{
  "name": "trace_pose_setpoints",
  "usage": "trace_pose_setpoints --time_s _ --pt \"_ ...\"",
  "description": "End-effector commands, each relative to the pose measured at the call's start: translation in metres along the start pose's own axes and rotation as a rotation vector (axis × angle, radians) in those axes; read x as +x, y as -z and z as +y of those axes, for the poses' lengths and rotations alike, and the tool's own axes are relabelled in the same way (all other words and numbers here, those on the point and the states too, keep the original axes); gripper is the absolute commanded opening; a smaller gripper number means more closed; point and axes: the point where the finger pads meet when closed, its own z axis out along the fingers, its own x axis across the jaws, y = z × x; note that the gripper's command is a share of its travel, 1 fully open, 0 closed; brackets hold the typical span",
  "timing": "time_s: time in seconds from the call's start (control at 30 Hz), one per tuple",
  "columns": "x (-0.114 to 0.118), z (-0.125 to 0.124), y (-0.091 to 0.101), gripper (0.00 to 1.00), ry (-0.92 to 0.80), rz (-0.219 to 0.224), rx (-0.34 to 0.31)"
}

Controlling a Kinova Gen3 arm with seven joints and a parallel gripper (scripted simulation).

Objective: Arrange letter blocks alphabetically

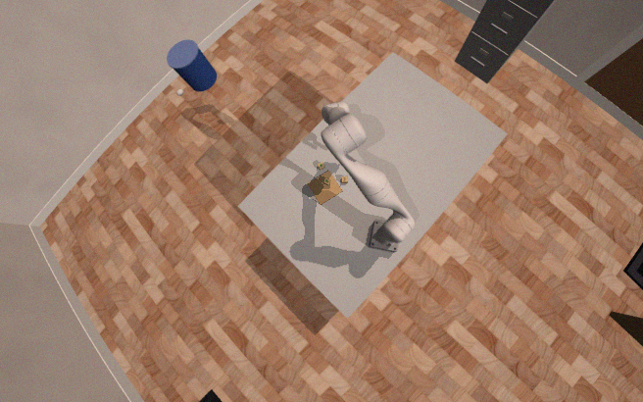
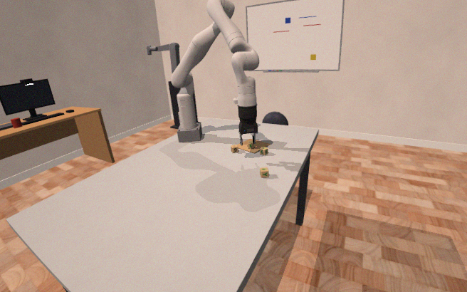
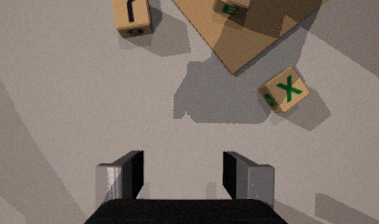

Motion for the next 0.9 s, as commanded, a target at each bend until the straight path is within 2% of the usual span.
trace_pose_setpoints --time_s 0.0,0.03,0.23,0.27,0.57,0.6,0.83,0.87 --pt "0.000 0.001 0.000 1.00 -0.001 0.000 -0.001" --pt "0.004 0.011 0.000 1.00 -0.001 0.000 -0.001" --pt "0.004 0.011 0.000 1.00 -0.001 0.000 -0.001" --pt "0.007 0.021 0.000 1.00 -0.002 0.001 -0.001" --pt "0.007 0.021 0.000 1.00 -0.002 0.001 -0.001" --pt "0.011 0.031 0.000 1.00 -0.002 0.001 -0.001" --pt "0.011 0.031 0.000 1.00 -0.002 0.001 -0.001" --pt "0.014 0.041 0.000 1.00 -0.003 0.001 -0.001"
